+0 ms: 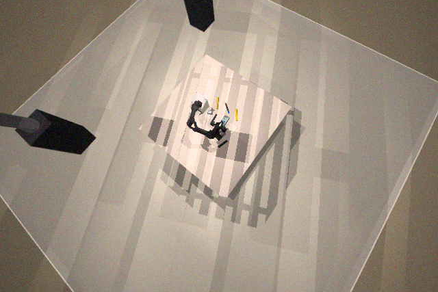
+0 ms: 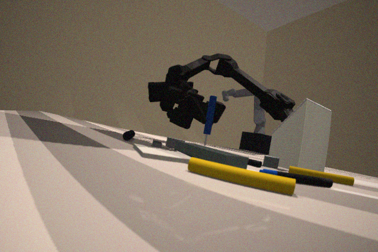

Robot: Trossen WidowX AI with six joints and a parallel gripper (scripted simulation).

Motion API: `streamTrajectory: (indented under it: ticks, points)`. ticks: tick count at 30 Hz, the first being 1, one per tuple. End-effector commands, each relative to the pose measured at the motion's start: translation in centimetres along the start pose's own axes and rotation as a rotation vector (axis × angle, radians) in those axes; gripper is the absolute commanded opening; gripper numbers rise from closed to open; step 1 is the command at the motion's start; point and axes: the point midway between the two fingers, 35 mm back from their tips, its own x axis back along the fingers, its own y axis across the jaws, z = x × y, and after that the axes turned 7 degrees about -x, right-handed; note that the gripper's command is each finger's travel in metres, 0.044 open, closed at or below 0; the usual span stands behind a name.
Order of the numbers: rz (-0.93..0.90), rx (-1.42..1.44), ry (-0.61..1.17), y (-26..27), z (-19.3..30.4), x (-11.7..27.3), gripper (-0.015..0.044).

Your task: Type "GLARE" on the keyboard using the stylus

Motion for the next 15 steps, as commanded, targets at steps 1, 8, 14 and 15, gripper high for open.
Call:
streamTrajectory:
  ticks: [1, 8, 14, 15]
  points:
    - [-0.001, 0.005, -0.004, -0.02, -0.13, -0.03, 0.0081]
    - [-0.001, 0.005, -0.005, -0.02, -0.43, -0.21, 0.0081]
    - [-0.001, 0.005, -0.005, 0.01, -0.69, -0.36, 0.0081]
    - [-0.001, 0.005, -0.005, 0.02, -0.73, -0.38, 0.0081]
